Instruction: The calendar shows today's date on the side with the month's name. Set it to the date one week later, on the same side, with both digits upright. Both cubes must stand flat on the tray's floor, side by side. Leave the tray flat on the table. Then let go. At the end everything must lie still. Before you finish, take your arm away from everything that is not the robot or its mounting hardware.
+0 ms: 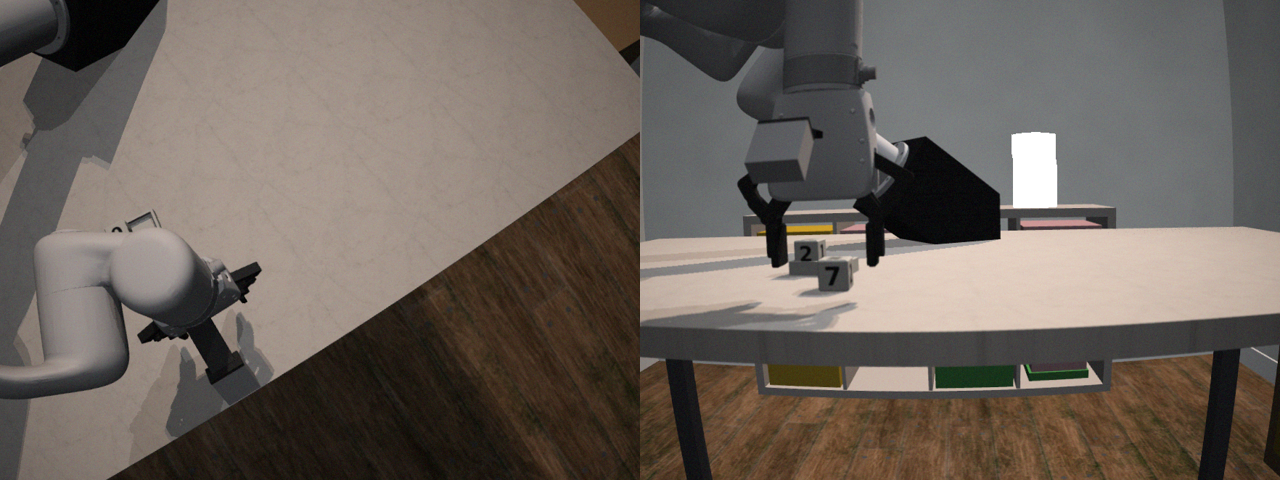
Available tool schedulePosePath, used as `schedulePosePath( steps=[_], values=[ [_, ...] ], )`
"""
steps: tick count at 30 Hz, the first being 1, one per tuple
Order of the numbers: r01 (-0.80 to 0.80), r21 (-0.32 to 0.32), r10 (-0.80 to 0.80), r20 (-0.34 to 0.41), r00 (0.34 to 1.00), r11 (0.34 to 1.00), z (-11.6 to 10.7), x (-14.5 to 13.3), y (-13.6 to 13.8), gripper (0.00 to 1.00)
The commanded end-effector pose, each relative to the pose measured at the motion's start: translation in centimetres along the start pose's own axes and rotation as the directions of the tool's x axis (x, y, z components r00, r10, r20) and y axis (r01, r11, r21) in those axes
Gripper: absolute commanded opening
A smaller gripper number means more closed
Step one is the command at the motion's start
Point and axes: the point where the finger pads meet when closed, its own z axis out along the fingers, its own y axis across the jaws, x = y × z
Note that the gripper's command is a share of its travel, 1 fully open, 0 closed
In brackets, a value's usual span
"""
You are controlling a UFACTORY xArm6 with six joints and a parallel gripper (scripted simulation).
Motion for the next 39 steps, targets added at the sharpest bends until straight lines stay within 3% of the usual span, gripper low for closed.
schedulePosePath(
  steps=[1, 11, 20, 28, 39],
  values=[
    [-0.001, 0.002, 0.001, -0.002, 1.000, 1.000, -0.1, 0.1, 0.0, 1.00],
    [-0.001, 0.001, 0.001, -0.002, 1.000, 1.000, -0.5, 0.1, 0.0, 1.00],
    [-0.001, 0.001, 0.001, -0.002, 1.000, 1.000, -4.0, 0.1, 0.0, 1.00],
    [-0.001, 0.001, 0.001, -0.002, 1.000, 1.000, -5.9, 0.1, 0.0, 1.00],
    [-0.001, 0.002, 0.001, -0.002, 1.000, 1.000, -6.1, 0.1, 0.0, 1.00]
  ],
)
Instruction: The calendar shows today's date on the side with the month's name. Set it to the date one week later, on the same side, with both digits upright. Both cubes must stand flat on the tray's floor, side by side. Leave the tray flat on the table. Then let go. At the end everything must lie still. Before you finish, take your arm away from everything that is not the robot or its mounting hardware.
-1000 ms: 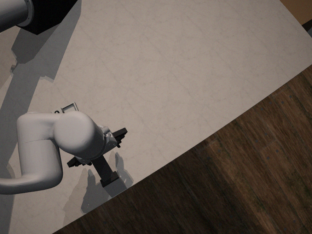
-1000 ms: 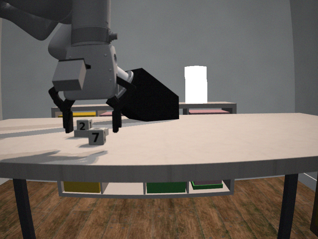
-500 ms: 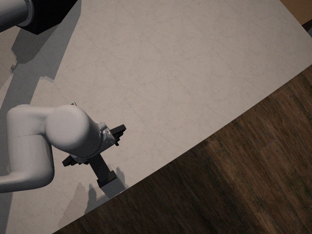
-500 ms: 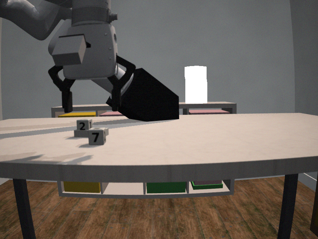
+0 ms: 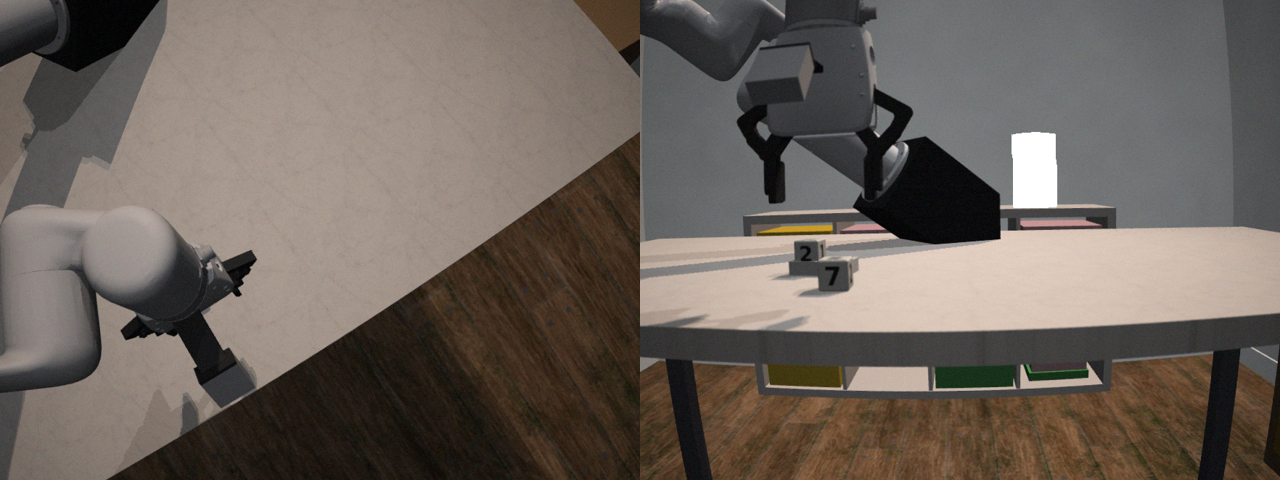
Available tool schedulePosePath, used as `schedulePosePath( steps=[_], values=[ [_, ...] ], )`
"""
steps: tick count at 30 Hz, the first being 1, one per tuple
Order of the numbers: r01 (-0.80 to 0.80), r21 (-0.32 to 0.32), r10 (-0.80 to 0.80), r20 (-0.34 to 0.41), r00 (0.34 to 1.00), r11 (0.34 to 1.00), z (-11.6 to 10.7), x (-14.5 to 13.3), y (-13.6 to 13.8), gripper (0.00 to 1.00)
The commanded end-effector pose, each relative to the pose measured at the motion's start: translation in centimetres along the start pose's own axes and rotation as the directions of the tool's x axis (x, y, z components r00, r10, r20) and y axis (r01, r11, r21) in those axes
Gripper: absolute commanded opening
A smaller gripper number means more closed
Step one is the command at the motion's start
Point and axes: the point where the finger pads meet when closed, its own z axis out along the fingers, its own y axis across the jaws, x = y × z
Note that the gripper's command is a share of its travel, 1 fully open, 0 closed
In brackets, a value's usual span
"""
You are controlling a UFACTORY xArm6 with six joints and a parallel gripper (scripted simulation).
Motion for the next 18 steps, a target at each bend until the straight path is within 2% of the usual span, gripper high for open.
schedulePosePath(
  steps=[1, 8, 11, 15, 18],
  values=[
    [-0.001, 0.002, 0.001, -0.003, 1.000, 1.000, -0.13, 0.11, -0.02, 1.00],
    [-0.019, 0.002, 0.019, -0.003, 1.000, 1.000, -0.15, 0.05, -0.02, 1.00],
    [-0.083, 0.002, 0.083, -0.002, 0.997, 0.997, -0.19, -0.16, -0.01, 1.00],
    [-0.253, 0.003, 0.253, -0.002, 0.967, 0.967, -0.31, -0.73, 0.02, 1.00],
    [-0.259, 0.003, 0.259, -0.002, 0.966, 0.966, -0.31, -0.75, 0.02, 1.00]
  ],
)
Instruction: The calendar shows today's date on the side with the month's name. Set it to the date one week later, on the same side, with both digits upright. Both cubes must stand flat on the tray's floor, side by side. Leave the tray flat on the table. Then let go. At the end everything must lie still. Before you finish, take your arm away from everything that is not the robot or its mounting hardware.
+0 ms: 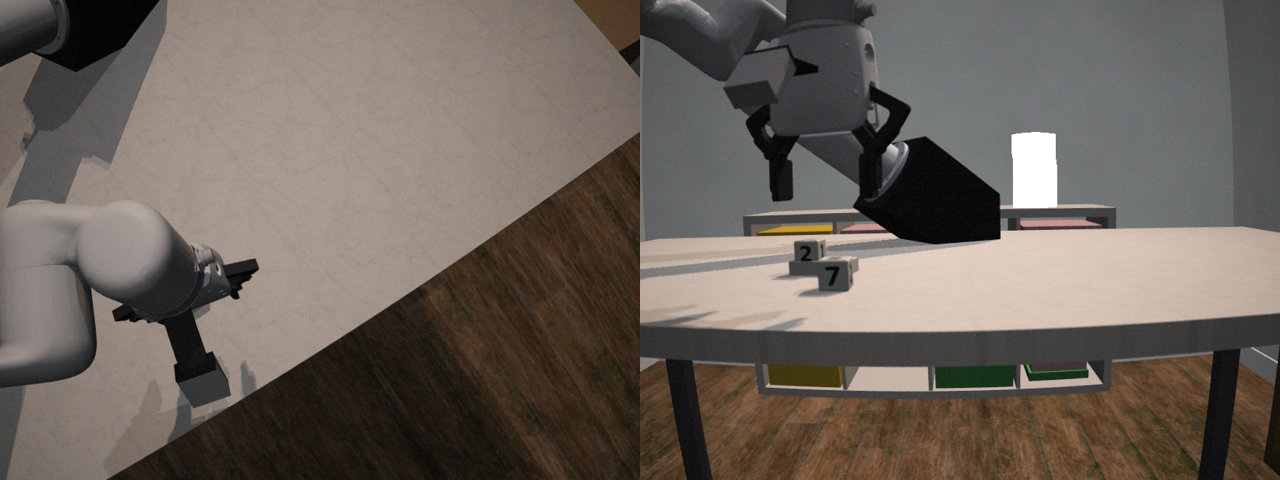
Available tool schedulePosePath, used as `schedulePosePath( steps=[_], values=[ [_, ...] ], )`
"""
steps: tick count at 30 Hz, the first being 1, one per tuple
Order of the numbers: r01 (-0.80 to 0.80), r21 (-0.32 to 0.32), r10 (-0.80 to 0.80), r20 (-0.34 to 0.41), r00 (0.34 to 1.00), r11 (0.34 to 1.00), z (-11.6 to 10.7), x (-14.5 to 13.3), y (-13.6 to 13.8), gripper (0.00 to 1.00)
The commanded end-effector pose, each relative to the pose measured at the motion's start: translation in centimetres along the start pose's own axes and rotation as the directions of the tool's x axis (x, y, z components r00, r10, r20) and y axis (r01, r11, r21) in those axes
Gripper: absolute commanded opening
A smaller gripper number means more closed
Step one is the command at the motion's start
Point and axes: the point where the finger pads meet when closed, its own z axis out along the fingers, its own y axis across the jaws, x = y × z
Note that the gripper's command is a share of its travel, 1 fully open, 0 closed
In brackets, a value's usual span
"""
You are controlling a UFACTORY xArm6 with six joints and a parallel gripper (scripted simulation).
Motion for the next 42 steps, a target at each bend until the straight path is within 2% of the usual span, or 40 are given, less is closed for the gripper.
schedulePosePath(
  steps=[1, 7, 12, 13, 16, 18, 20, 30, 31, 34, 38, 42],
  values=[
    [-0.118, 0.001, 0.118, -0.009, 0.993, 0.993, -0.2, -0.3, 0.1, 1.00],
    [-0.322, 0.003, 0.322, -0.008, 0.947, 0.947, -0.3, -0.9, 0.2, 1.00],
    [-0.464, 0.004, 0.464, -0.008, 0.886, 0.886, -0.4, -1.4, 0.4, 1.00],
    [-0.522, 0.005, 0.522, -0.007, 0.853, 0.853, -0.4, -1.6, 0.4, 1.00],
    [-0.533, 0.005, 0.533, -0.007, 0.846, 0.846, -0.4, -1.7, 0.4, 1.00],
    [-0.643, 0.006, 0.643, -0.006, 0.766, 0.766, -0.5, -2.1, 0.6, 1.00],
    [-0.659, 0.006, 0.659, -0.006, 0.752, 0.752, -0.5, -2.2, 0.6, 1.00],
    [-0.875, 0.008, 0.875, -0.004, 0.485, 0.485, -0.7, -3.3, 0.9, 1.00],
    [-0.898, 0.008, 0.898, -0.004, 0.439, 0.439, -0.7, -3.5, 1.0, 1.00],
    [-0.900, 0.008, 0.900, -0.004, 0.436, 0.436, -0.7, -3.5, 1.0, 1.00],
    [-0.955, 0.009, 0.955, -0.002, 0.295, 0.295, -0.7, -4.0, 1.1, 1.00],
    [-0.969, 0.009, 0.969, -0.002, 0.245, 0.245, -0.7, -4.1, 1.2, 1.00]
  ],
)
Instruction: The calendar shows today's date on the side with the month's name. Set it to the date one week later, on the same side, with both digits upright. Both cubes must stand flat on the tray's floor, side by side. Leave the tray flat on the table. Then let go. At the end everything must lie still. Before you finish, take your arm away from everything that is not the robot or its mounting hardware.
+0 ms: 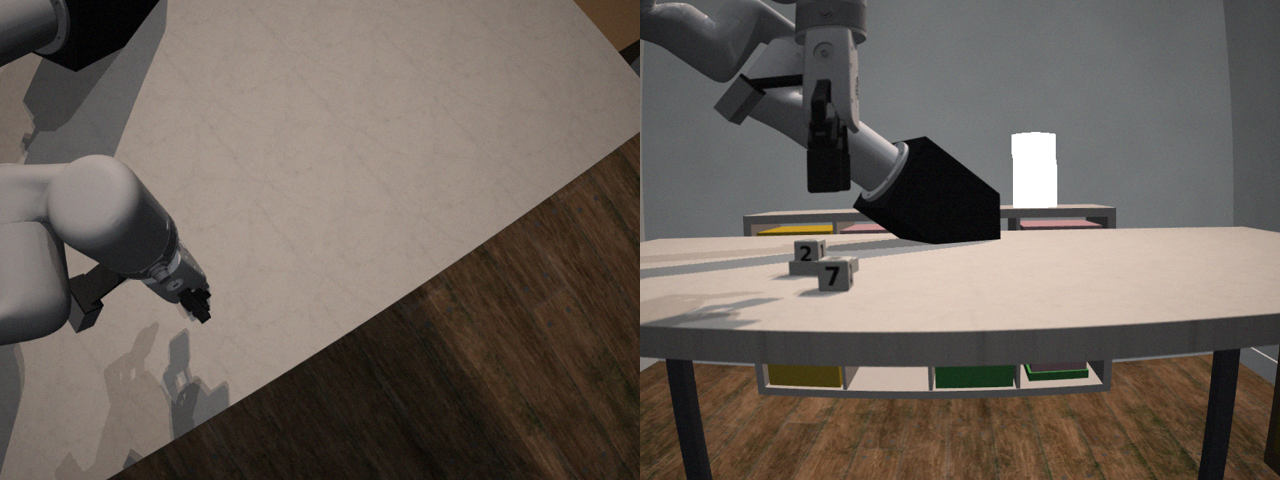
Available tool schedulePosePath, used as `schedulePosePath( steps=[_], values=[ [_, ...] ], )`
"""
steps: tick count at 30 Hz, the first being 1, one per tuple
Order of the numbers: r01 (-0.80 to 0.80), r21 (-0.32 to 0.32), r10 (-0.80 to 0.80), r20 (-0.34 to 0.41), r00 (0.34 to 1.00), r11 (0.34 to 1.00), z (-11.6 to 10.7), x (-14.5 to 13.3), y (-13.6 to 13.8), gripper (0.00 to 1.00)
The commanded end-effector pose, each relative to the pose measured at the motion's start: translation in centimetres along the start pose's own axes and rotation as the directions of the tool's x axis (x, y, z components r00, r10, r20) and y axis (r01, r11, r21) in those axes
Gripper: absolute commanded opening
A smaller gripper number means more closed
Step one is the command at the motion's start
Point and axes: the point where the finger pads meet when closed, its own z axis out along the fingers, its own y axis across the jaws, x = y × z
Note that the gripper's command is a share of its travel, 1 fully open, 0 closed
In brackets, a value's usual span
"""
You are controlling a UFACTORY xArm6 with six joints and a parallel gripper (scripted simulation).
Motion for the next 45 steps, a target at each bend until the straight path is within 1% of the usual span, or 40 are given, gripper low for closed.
schedulePosePath(
  steps=[1, 2, 3, 45],
  values=[
    [-0.058, 0.007, 0.058, -0.002, 0.998, 0.998, -0.11, -0.02, 0.09, 1.00],
    [-0.058, 0.007, 0.058, -0.002, 0.998, 0.998, -0.11, -0.02, 0.09, 1.00],
    [-0.058, 0.007, 0.058, -0.002, 0.998, 0.998, -0.11, -0.02, 0.09, 0.49],
    [-0.059, 0.007, 0.059, -0.002, 0.998, 0.998, -0.07, -0.02, 0.09, 0.49]
  ],
)
